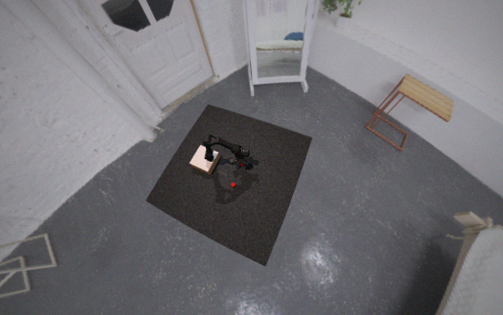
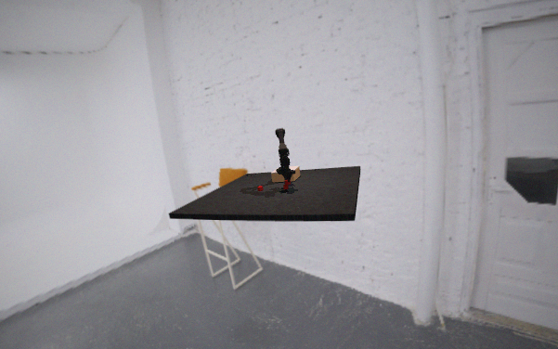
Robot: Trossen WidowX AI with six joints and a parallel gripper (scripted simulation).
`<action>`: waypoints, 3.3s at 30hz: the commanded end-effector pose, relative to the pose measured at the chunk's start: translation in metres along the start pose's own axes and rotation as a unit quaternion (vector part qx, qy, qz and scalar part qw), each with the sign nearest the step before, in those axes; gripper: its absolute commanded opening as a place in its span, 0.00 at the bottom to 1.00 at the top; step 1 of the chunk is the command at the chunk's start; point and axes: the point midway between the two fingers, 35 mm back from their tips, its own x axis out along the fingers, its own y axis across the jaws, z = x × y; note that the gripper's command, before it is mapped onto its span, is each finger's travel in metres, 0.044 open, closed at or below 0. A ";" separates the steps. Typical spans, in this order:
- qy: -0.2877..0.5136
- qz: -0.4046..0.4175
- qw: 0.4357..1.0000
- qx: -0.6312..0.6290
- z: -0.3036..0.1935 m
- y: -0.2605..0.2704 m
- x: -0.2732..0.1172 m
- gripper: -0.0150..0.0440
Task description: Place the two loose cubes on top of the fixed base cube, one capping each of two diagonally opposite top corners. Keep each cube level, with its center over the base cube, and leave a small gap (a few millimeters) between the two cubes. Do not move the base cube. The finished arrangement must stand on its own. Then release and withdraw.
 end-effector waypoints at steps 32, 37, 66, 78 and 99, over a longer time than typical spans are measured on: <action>0.000 0.000 1.000 0.000 0.000 0.000 -0.031 0.60; 0.001 -0.002 1.000 -0.002 0.004 -0.003 -0.029 0.69; -0.009 -0.008 0.997 -0.078 0.179 -0.156 -0.077 0.70; -0.009 -0.008 0.997 -0.077 0.180 -0.157 -0.015 0.70; -0.009 -0.008 0.997 -0.077 0.180 -0.158 0.012 0.70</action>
